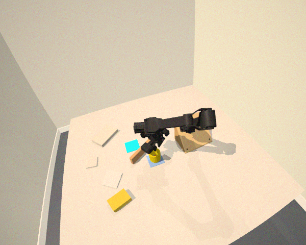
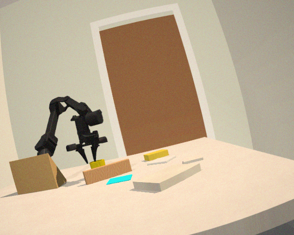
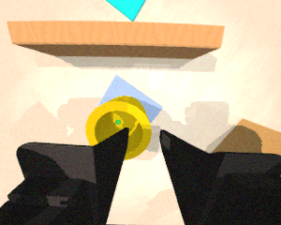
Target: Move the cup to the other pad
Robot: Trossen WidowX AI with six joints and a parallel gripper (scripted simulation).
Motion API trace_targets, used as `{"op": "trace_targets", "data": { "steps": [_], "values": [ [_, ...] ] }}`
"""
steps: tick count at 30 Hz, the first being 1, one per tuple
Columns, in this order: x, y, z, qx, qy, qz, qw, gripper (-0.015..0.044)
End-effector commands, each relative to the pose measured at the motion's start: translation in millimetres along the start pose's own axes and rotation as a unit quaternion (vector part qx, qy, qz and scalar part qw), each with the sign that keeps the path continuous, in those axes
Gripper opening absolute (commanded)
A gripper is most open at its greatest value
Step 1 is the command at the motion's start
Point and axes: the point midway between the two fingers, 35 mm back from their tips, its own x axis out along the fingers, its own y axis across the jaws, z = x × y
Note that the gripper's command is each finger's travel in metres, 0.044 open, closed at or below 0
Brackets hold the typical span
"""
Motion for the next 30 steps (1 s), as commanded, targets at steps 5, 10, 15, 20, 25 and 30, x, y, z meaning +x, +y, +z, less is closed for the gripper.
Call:
{"op": "trace_targets", "data": {
  "steps": [5,10,15,20,25,30],
  "values": [
    [14,-1,-1,0.006,0.004,-0.001,1.000,0.0167],
    [23,-2,-1,0.005,0.005,-0.001,1.000,0.0167],
    [31,-2,-2,0.005,0.006,0.000,1.000,0.0167],
    [38,-3,-4,0.005,0.007,0.000,1.000,0.0167],
    [39,-3,-4,0.005,0.007,0.000,1.000,0.0167],
    [37,-2,-4,0.000,0.004,0.000,1.000,0.0133]
  ]
}}
